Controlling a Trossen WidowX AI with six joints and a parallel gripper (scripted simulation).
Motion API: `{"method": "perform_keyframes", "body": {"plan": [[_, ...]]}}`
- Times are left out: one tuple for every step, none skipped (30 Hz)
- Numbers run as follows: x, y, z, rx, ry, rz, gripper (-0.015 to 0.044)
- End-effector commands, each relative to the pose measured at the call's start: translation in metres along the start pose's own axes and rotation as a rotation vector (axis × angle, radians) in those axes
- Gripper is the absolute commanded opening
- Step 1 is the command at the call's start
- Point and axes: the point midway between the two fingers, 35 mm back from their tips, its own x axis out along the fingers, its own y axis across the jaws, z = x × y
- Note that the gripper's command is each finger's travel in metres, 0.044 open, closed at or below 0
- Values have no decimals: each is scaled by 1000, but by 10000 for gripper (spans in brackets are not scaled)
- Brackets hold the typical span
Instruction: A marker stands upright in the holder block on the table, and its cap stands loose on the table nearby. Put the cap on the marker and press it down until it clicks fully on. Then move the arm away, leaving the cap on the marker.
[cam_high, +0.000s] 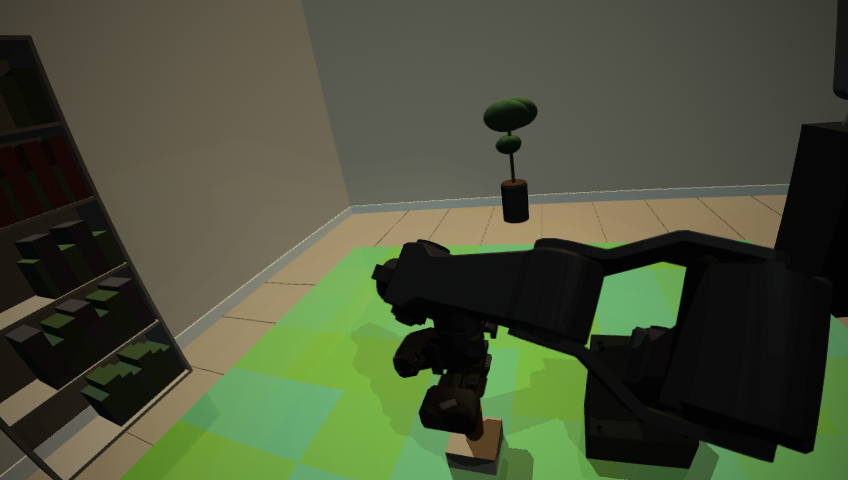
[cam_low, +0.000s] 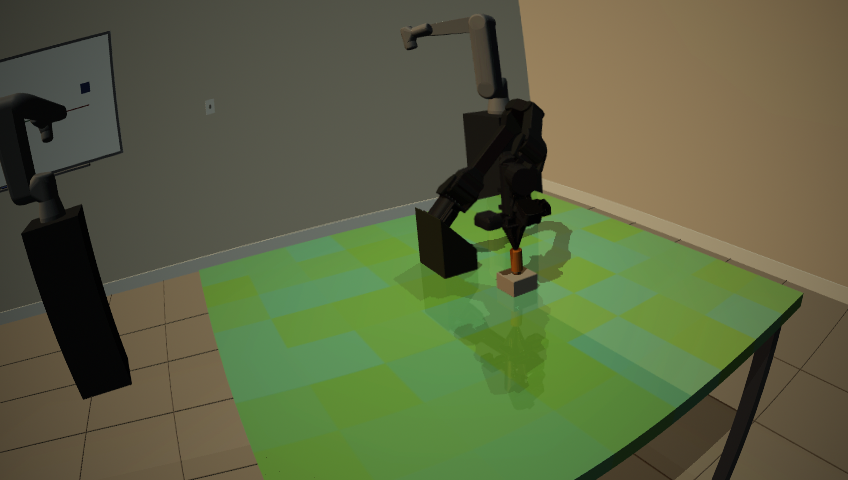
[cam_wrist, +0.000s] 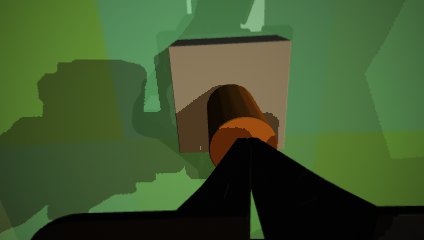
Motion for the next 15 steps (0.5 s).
{"method": "perform_keyframes", "body": {"plan": [[-20, -2, 3, -2, -3, -7, 0], [-35, -3, 4, -1, -3, -9, 0], [-50, -3, 4, -1, -3, -10, 0], [-66, -3, 3, -1, -2, -9, 0], [-78, -2, 2, -1, -1, -7, 0], [-86, -2, 1, -1, -1, -5, 0], [-88, -2, 1, -1, -1, -5, 0], [-88, -2, 1, -1, -1, -5, 0], [-88, -2, 1, -1, -1, -5, 0], [-88, -2, 1, -1, -1, -5, 26], [-88, -2, 1, -1, -1, -5, 53], [-88, -2, 1, -1, -1, -5, 79], [-88, -2, 1, -1, -1, -5, 105], [-88, -2, 1, -1, -1, -5, 131], [-88, -2, 1, -1, -1, -5, 157]]}}
